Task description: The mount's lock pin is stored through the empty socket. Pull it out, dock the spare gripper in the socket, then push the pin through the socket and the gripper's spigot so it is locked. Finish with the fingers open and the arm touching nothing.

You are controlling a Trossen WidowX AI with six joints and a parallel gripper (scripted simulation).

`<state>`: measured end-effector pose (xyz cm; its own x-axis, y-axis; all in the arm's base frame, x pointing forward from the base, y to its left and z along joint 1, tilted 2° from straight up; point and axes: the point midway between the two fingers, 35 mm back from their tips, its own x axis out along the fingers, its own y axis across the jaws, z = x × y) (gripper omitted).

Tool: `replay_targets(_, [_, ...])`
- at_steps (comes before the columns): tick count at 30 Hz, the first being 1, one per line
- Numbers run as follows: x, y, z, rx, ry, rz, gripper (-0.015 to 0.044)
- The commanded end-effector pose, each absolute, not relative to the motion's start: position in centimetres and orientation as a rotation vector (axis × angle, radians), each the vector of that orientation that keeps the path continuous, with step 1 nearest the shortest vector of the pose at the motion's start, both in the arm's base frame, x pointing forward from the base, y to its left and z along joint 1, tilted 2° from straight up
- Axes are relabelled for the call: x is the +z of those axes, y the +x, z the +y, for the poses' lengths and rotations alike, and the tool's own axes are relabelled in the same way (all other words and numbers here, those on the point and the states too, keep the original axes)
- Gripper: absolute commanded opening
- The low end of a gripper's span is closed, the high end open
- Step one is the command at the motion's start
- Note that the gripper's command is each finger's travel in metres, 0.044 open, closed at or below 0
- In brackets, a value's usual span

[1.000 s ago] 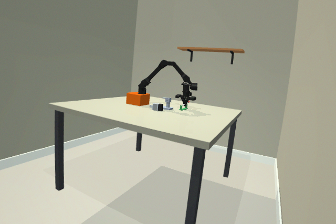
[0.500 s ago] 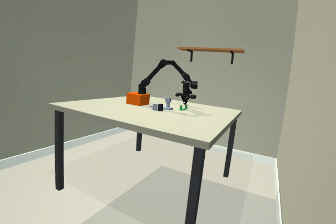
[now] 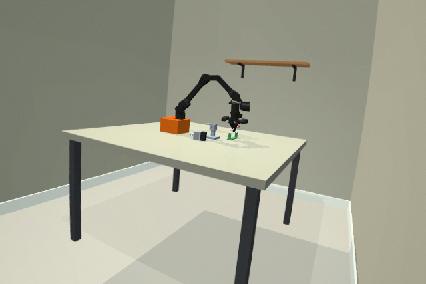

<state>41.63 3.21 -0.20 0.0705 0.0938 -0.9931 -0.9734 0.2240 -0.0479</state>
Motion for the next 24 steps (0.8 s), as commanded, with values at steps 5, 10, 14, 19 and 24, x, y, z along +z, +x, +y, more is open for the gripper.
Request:
replay_targets(5, [0.6,40.8,0.8,1.06,-1.004,1.19,0.0])
replay_targets(10, [0.4,40.7,0.6,1.059,-1.005,1.19,0.0])
replay_targets(14, [-0.2,40.8,0.5,1.057,-1.008,1.19,0.0])
replay_targets(19, [-0.9,40.8,0.5,1.054,-1.012,1.187,0.0])
replay_targets(24, [-1.6,40.8,0.5,1.05,-1.014,1.183,0.0])
